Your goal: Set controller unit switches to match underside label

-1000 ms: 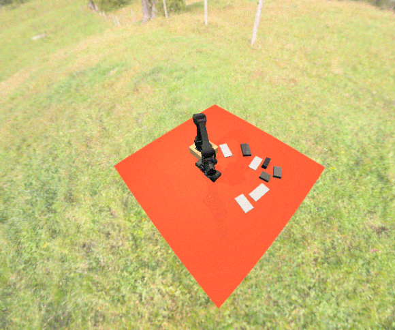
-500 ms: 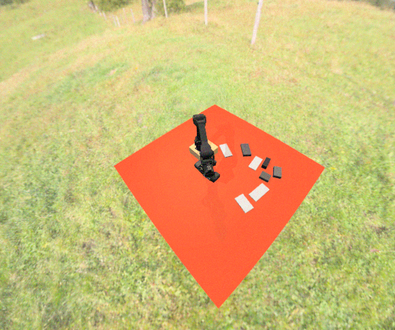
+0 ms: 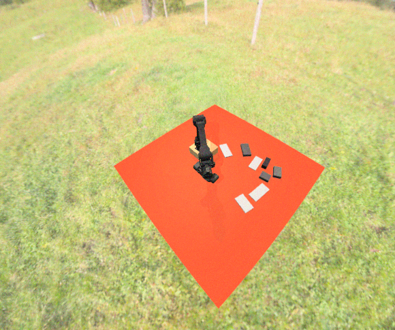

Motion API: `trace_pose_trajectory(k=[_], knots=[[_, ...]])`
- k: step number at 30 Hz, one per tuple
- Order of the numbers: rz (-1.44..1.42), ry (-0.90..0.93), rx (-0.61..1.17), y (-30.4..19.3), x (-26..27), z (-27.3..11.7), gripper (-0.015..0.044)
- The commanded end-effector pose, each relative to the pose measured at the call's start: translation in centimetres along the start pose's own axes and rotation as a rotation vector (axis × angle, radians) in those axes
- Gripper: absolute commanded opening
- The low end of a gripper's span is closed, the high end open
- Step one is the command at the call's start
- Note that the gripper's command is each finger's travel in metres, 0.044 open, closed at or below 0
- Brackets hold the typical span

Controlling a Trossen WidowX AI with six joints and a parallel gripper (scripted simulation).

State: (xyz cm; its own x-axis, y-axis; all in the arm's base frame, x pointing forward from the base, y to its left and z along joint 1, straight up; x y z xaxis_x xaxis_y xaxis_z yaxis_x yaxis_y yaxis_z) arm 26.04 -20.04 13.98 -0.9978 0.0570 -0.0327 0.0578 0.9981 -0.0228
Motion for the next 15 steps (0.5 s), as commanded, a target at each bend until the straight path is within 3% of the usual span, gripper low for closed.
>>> trace_pose_trajectory(k=[1, 15], knots=[[-0.005, 0.011, -0.007, -0.20, -0.04, 0.51, 0.0338], [-0.005, 0.011, -0.006, -1.12, -0.09, 1.14, 0.0338]])
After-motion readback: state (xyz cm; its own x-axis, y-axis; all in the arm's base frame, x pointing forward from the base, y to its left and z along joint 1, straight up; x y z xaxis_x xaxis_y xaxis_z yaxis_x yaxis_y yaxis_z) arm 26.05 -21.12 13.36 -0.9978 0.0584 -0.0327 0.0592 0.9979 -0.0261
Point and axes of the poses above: the point midway between the two fingers, 35 mm back from their tips, its own z axis out along the fingers, its own x axis across the jaws, y = z × x, the point moved 6 cm from there along -z, back along the fingers, and after that the axes turned 4 degrees about z, right-handed, at the moved point
